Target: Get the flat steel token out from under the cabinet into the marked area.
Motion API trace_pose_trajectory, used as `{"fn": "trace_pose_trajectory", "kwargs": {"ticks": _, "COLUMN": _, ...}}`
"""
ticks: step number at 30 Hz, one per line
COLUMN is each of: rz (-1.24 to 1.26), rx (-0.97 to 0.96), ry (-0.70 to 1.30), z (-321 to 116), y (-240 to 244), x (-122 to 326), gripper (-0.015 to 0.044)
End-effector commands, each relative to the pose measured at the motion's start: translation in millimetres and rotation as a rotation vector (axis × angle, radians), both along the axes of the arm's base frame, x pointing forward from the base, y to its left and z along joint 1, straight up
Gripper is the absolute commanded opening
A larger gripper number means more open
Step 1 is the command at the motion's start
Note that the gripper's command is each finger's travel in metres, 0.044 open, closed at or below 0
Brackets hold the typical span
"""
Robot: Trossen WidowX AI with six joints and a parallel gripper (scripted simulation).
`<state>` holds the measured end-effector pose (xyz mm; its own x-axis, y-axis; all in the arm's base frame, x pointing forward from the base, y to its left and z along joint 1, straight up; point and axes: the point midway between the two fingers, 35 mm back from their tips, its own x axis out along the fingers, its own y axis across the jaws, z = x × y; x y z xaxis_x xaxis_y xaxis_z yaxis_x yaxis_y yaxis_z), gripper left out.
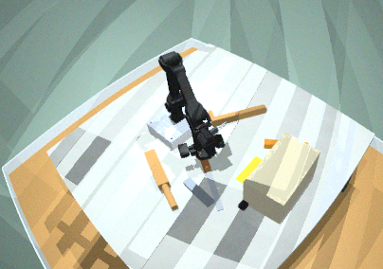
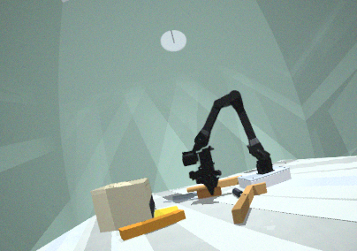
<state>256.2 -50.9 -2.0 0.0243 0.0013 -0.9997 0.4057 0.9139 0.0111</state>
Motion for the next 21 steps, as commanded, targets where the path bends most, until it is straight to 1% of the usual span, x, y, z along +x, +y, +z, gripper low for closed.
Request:
{"fn": "trace_pose_trajectory", "kwargs": {"ticks": 1, "rz": -0.006, "rx": -0.001, "ry": -0.002, "z": 0.5, "y": -4.6, "x": 0.2, "gripper": 0.0000}}
{"fn": "trace_pose_trajectory", "kwargs": {"ticks": 21, "rz": -0.006, "rx": -0.003, "ry": -0.002, "z": 0.5, "y": -25.1, "x": -1.9, "gripper": 0.0000}}
